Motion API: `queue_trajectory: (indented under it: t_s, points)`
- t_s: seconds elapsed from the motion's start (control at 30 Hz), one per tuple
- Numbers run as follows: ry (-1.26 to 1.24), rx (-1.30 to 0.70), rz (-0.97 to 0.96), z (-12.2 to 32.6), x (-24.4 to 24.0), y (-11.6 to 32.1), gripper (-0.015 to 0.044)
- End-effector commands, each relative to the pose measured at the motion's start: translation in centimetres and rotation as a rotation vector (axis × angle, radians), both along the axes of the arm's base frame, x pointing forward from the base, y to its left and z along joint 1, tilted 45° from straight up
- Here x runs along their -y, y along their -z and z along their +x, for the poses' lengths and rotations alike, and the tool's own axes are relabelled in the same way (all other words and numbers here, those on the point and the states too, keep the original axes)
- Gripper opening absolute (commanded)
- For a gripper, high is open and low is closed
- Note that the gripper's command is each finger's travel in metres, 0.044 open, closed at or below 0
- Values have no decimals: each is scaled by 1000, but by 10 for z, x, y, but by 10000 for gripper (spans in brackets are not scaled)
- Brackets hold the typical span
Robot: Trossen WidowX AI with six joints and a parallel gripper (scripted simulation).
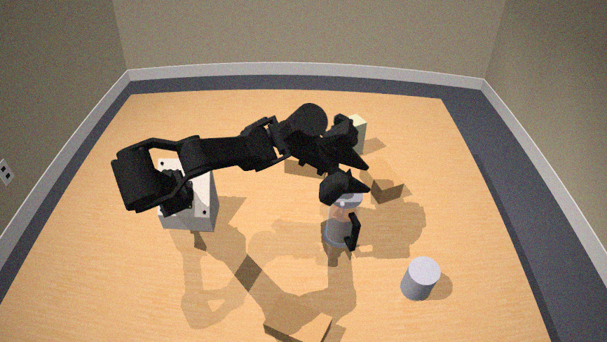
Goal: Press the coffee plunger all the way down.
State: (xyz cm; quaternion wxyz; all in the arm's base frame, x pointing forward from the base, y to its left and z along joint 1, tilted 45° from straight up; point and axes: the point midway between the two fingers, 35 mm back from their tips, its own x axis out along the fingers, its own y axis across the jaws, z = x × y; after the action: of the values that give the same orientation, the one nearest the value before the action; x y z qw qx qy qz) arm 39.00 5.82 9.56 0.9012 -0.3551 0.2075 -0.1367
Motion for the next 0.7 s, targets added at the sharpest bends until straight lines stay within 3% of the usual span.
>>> queue_trajectory:
  t_s: [0.0,0.07,0.23,0.43,0.67]
  points:
    - [-2,2,6,0,-1,0,407]
    - [-2,2,6,0,-1,0,440]
    - [1,-4,8,-4,-10,-8,440]
    - [7,-13,-2,-36,-49,-58,440]
    - [7,-13,-3,-38,-50,-58,440]
